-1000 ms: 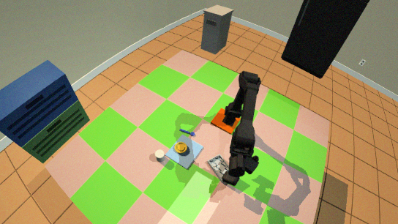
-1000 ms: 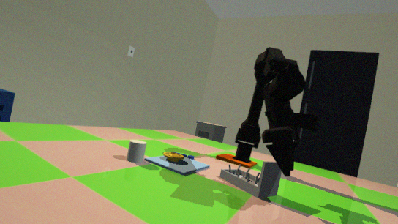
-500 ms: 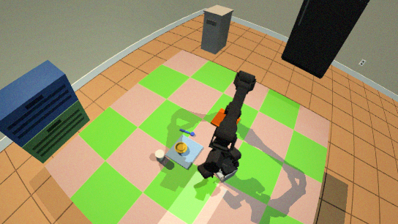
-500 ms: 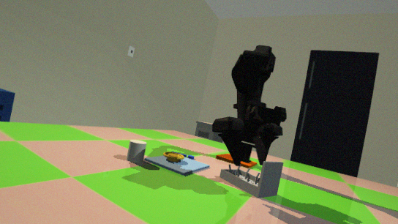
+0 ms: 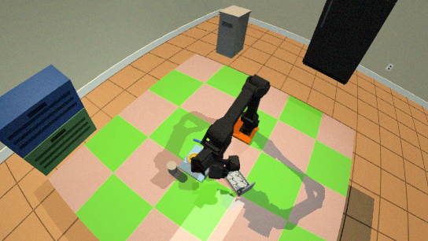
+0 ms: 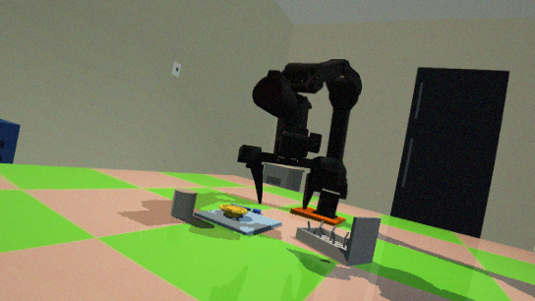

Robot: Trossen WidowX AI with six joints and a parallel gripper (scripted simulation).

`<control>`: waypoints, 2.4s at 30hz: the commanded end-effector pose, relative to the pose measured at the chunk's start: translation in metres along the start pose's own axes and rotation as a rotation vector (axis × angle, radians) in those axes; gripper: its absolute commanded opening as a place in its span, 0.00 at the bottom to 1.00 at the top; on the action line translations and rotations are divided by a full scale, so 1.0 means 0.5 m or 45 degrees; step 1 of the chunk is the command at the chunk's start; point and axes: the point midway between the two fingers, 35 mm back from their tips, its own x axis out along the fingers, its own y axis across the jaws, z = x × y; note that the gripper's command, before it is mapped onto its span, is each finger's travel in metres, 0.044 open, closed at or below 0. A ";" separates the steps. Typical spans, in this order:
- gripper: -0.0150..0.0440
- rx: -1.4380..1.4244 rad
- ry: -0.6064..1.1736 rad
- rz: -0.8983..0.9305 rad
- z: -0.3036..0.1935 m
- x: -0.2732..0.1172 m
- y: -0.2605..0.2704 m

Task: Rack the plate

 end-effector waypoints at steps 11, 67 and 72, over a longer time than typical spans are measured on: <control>0.93 0.585 0.123 -0.101 -0.135 -0.034 -0.131; 0.84 0.775 0.162 -0.134 -0.209 0.069 -0.170; 0.79 0.775 0.162 -0.134 -0.209 0.069 -0.170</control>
